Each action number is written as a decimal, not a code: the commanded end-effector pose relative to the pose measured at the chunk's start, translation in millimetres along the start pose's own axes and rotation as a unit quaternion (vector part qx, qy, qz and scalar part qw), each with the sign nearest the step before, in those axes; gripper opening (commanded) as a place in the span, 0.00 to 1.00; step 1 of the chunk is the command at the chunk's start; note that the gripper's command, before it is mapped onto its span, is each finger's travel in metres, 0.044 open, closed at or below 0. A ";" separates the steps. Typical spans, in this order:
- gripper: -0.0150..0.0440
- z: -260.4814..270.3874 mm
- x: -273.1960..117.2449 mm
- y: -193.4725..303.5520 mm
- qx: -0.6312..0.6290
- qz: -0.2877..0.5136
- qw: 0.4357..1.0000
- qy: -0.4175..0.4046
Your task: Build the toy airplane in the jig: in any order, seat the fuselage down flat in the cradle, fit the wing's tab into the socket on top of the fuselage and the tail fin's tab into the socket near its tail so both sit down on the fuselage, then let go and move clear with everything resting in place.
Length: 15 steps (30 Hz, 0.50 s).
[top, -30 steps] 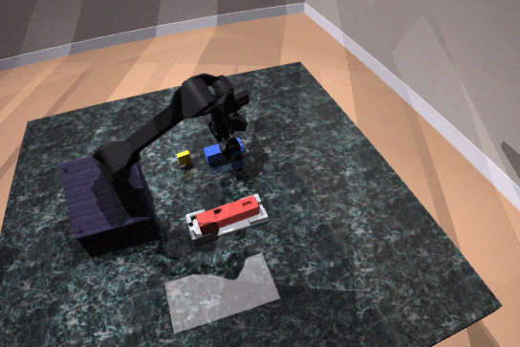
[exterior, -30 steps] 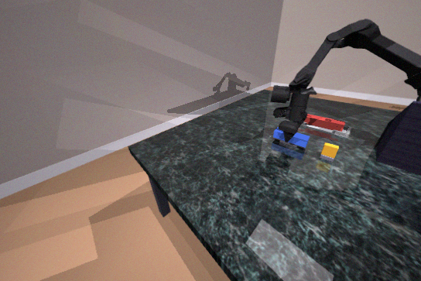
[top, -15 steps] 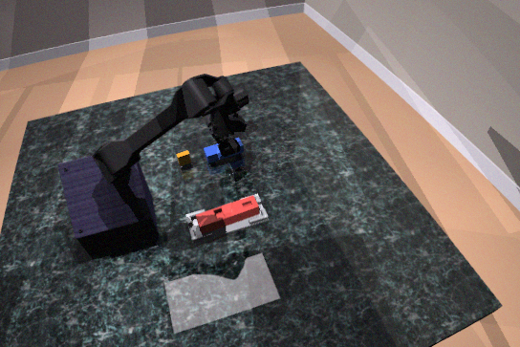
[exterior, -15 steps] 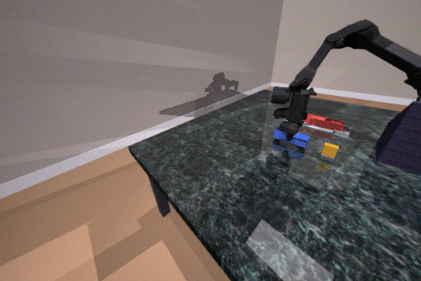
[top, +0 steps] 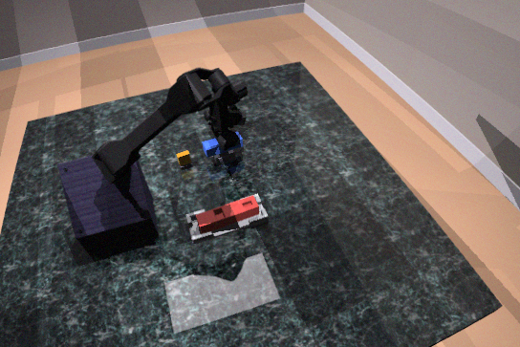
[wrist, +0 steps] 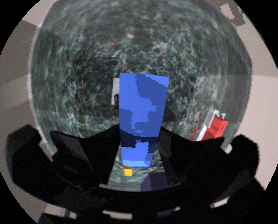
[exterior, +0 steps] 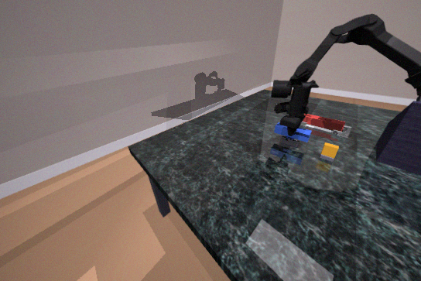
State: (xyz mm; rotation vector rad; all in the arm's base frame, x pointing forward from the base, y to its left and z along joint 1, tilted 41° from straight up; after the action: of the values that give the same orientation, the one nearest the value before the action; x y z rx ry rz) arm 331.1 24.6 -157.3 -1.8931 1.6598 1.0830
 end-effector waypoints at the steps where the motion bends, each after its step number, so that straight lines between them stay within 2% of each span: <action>1: 0.25 -0.9 -15.2 -4.1 0.005 -0.004 1.000 -0.003; 15: 0.25 -0.5 -59.3 -3.7 0.005 -0.004 1.000 -0.004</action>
State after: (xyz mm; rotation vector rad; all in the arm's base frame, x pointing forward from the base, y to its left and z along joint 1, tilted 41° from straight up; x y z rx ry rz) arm 333.0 55.6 -122.4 -1.8920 1.6567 1.0836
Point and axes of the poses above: the point midway between the two fingers, 35 mm back from their tips, its own x axis out along the fingers, its own z axis across the jaws, y = z × x, the point moved 1 cm from there along -x, back along the fingers, and after that the axes turned 14 degrees about -x, right-handed, at the moved point
